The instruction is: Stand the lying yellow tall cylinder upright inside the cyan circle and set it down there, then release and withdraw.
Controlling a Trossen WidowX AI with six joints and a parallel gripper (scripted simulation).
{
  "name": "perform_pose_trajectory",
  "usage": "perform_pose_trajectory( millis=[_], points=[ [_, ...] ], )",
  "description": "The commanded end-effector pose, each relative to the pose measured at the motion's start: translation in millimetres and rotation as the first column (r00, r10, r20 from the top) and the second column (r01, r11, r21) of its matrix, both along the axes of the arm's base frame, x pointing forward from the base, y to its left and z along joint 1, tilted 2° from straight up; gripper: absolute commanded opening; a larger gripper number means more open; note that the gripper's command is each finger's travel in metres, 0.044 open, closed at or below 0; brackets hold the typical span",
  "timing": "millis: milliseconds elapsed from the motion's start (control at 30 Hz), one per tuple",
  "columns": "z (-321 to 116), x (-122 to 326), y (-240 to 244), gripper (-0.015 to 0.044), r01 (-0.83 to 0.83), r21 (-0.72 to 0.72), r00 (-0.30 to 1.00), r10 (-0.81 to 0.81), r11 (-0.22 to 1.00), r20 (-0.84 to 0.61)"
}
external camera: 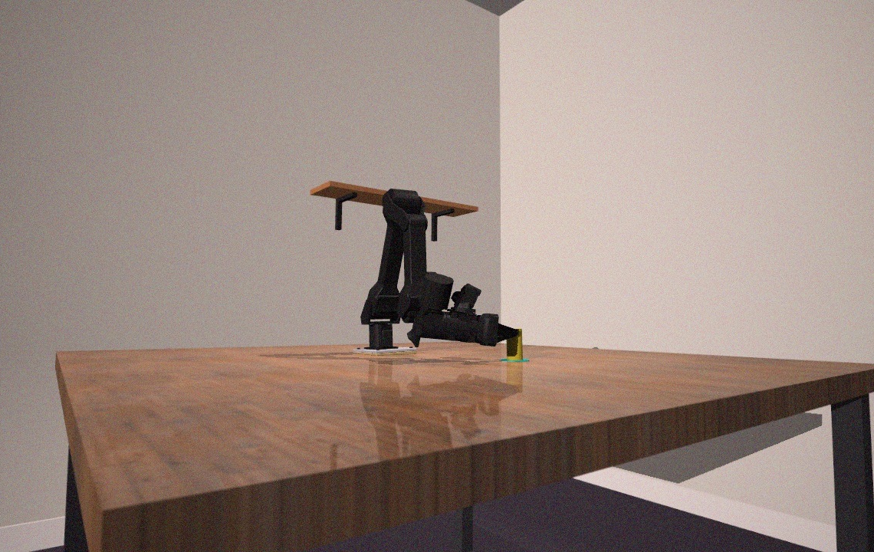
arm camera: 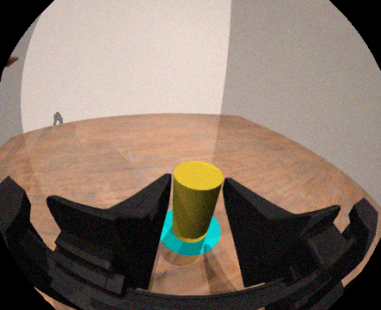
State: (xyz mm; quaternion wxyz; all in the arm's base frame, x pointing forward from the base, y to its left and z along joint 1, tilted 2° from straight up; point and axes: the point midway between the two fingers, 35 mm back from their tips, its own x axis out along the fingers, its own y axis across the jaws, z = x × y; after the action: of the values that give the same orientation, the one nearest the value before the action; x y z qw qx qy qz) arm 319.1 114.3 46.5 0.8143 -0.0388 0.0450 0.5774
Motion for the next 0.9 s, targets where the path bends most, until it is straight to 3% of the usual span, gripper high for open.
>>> perform_pose_trajectory(
  millis=[0,200,367,867],
  points=[
    [-0.2,-0.4,0.0,0.0263,-0.001,0.0,1.0,0.001,1.0,0.003],
    [-0.2,-0.4,0.0,0.04,-0.001,0.0,1.0,0.001,1.0,0.003],
    [3.1,0.4,0.0,0.04,-0.001,0.0,1.0,0.001,1.0,0.003],
    [80.9,1.9,2.4,0.04,-0.007,0.001,1.0,0.007,1.0,0.006]
  ],
)
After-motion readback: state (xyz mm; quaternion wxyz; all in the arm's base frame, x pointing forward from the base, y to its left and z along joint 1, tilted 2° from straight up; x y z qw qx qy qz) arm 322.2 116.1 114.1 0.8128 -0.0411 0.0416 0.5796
